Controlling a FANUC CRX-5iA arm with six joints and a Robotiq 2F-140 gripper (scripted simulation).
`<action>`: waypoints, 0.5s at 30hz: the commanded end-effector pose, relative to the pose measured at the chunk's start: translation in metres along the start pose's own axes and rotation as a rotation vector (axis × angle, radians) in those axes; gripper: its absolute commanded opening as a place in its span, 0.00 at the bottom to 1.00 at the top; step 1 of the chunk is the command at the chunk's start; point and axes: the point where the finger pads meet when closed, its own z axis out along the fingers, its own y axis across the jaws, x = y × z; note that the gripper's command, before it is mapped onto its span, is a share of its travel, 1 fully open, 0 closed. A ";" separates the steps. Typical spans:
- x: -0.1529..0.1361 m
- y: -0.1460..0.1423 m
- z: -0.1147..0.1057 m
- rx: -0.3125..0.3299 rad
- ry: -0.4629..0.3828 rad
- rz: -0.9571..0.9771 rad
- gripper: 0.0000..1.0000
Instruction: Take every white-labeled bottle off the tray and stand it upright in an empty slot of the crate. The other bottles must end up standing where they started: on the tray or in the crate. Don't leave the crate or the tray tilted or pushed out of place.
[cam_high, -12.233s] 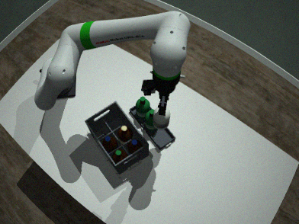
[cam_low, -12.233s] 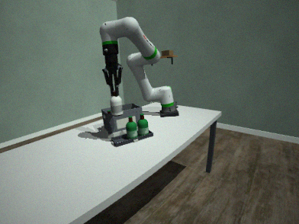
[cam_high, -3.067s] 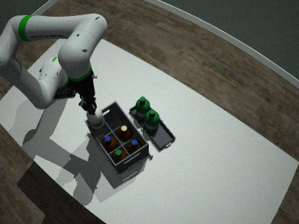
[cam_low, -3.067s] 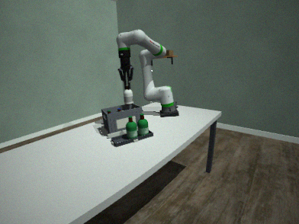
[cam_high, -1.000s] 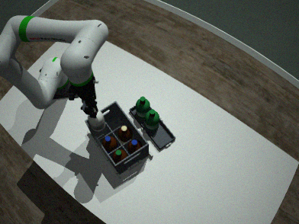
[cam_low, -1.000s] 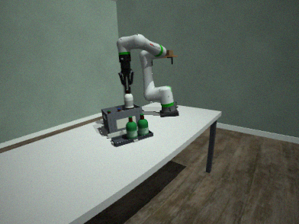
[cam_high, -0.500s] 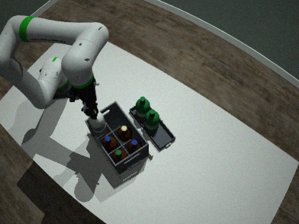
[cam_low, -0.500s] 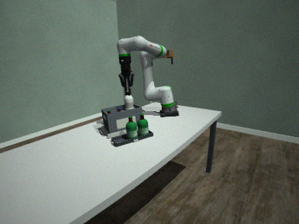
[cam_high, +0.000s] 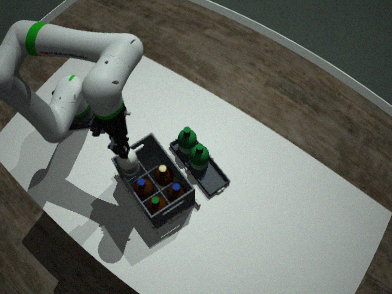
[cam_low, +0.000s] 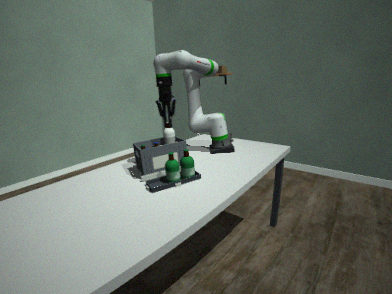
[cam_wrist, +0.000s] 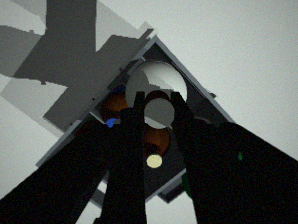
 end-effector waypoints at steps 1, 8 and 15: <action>0.000 0.000 0.001 0.001 -0.001 0.000 0.10; 0.000 0.000 0.009 0.001 -0.001 0.000 0.10; 0.000 0.000 0.018 0.001 -0.001 0.000 0.10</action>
